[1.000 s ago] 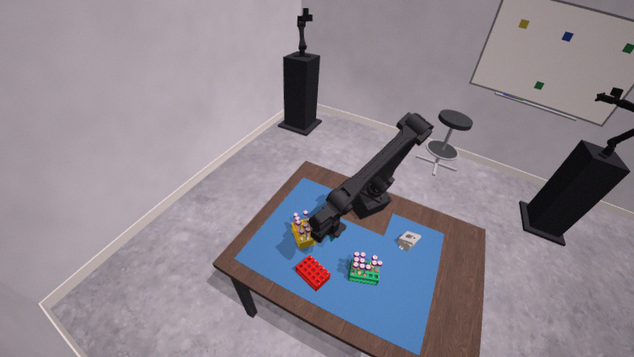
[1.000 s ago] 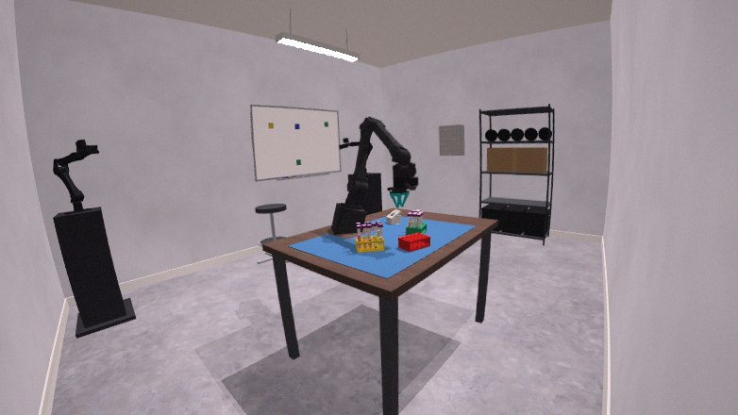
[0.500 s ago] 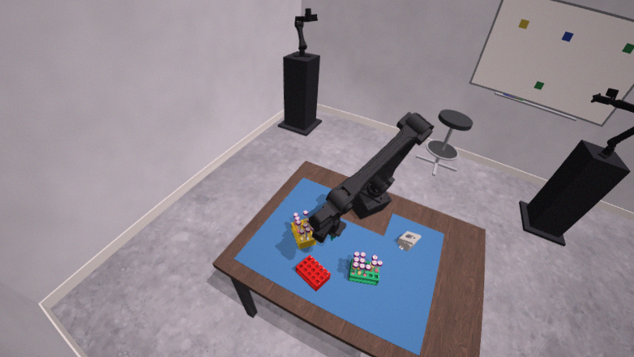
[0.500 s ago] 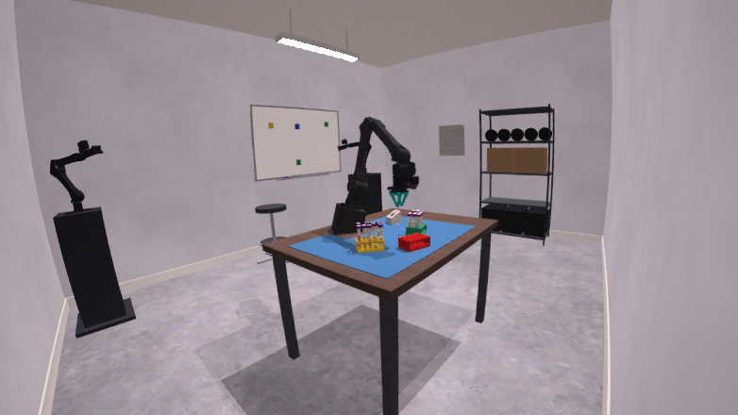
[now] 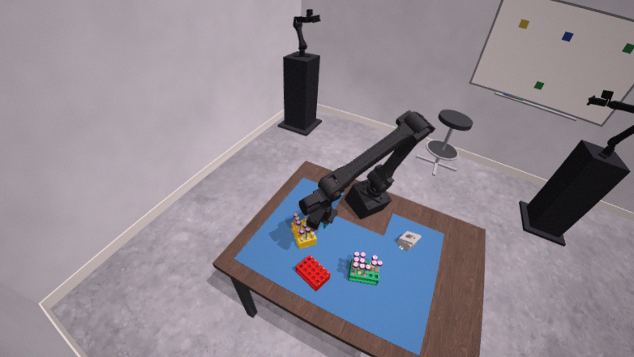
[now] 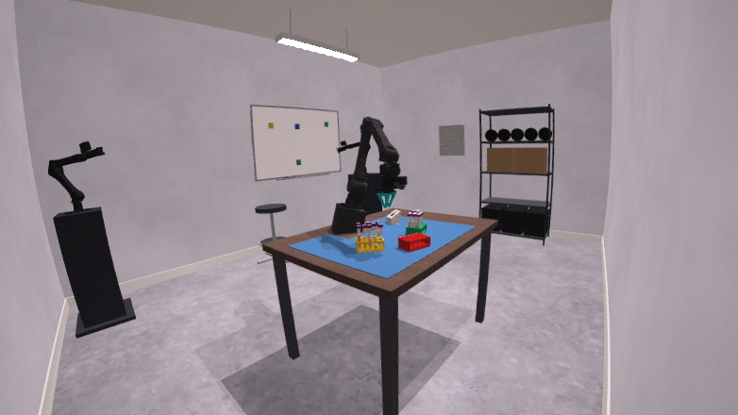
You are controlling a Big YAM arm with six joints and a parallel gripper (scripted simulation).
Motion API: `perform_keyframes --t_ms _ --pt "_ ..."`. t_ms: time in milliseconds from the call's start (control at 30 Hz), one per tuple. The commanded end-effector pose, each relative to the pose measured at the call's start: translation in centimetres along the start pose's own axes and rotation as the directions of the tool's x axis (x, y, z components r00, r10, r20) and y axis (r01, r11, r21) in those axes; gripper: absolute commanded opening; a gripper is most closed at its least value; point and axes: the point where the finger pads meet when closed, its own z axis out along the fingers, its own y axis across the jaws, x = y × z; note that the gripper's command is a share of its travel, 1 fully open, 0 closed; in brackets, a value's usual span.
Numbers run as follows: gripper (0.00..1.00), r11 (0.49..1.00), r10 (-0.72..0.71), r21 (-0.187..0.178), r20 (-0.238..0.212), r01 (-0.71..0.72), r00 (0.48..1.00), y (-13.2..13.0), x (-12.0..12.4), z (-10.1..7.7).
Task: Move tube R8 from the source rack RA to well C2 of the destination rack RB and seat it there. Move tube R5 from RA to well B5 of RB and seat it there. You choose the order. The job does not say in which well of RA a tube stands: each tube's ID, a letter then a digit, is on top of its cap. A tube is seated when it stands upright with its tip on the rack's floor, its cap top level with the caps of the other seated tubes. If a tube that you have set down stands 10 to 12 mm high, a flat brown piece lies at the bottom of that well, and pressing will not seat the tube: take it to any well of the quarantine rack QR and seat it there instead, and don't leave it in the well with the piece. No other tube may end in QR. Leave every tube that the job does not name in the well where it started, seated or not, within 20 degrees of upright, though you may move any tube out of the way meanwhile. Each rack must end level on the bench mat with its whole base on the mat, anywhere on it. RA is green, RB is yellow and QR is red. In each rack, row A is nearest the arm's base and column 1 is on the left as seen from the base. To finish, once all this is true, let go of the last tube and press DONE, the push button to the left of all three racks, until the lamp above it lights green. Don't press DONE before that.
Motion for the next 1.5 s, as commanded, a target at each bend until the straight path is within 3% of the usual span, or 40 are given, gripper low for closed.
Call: perform_keyframes --t_ms 0,100,333,433,533,700,900,1000,1133,1200,1233,1333,1400,1467 --pt "0.3 0.999 -0.053 0.001 0.013 0.053 0.999 -1.5 0.4 0.0" --pt "0.3 0.998 -0.063 0.0 0.011 0.063 0.998 -1.5 0.4 -0.1" --pt "0.3 0.998 -0.056 0.011 0.021 0.056 0.998 -5.0 2.5 -0.2" --pt "0.3 0.999 -0.051 -0.001 0.006 0.051 0.999 -6.0 4.2 0.2" --pt "0.3 0.998 -0.06 0.022 0.028 0.059 0.998 -7.9 4.1 -0.5" --pt "0.3 0.998 -0.055 0.01 0.014 0.054 0.998 -8.7 5.4 -0.3" --pt "0.3 0.997 -0.066 0.044 0.036 0.065 0.997 -12.3 6.1 -1.4" --pt "0.3 0.998 -0.06 0.03 0.023 0.06 0.998 -13.0 7.9 -0.5" --pt "0.3 0.997 -0.065 0.045 0.031 0.064 0.997 -15.1 8.5 -1.3" --pt "0.3 0.997 -0.065 0.045 0.031 0.064 0.997 -15.1 8.5 -1.3" --pt "0.3 0.997 -0.081 0.007 0.007 0.081 0.997 -12.8 9.2 0.3" --pt "0.3 0.996 -0.085 0.019 0.017 0.084 0.996 -12.3 8.8 -0.4" --pt "0.3 0.994 -0.097 0.054 0.04 0.095 0.994 -13.4 7.1 -2.0" --pt "0.3 0.996 -0.079 0.038 0.032 0.078 0.996 -13.0 7.9 -1.6"
